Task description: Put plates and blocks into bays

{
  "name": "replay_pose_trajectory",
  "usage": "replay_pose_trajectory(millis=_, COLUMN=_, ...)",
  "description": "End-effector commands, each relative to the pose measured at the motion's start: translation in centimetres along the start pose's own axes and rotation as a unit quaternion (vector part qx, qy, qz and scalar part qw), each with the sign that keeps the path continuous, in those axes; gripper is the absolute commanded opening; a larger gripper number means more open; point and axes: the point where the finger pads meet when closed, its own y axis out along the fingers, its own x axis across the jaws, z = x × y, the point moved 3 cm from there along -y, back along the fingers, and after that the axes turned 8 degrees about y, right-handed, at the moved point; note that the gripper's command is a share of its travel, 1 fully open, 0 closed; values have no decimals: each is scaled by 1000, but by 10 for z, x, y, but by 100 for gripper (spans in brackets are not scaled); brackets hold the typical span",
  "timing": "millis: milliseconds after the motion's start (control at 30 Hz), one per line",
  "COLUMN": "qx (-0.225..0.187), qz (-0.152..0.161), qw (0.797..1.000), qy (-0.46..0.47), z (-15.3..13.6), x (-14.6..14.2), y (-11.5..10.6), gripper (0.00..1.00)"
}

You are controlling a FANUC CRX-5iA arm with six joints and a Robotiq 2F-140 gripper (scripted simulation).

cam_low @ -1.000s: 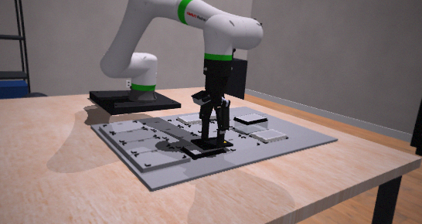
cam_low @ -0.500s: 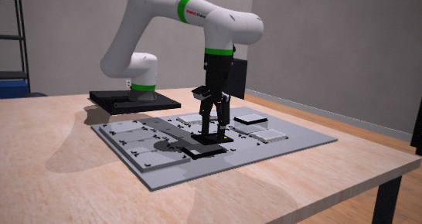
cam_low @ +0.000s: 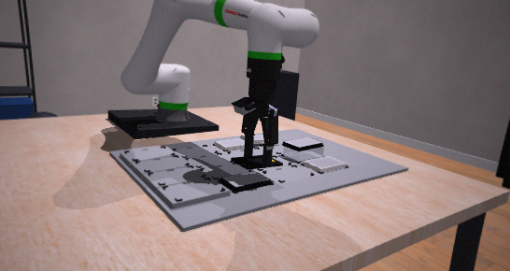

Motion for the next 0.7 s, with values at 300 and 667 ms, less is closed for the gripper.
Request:
replay_pose_trajectory(millis=300, qx=0, qz=1, qw=1000, qy=0, z=0, x=-1, y=-14, gripper=10)
replay_pose_trajectory(millis=667, qx=0, qz=1, qw=1000, qy=0, z=16, x=-3, y=-14, gripper=10)
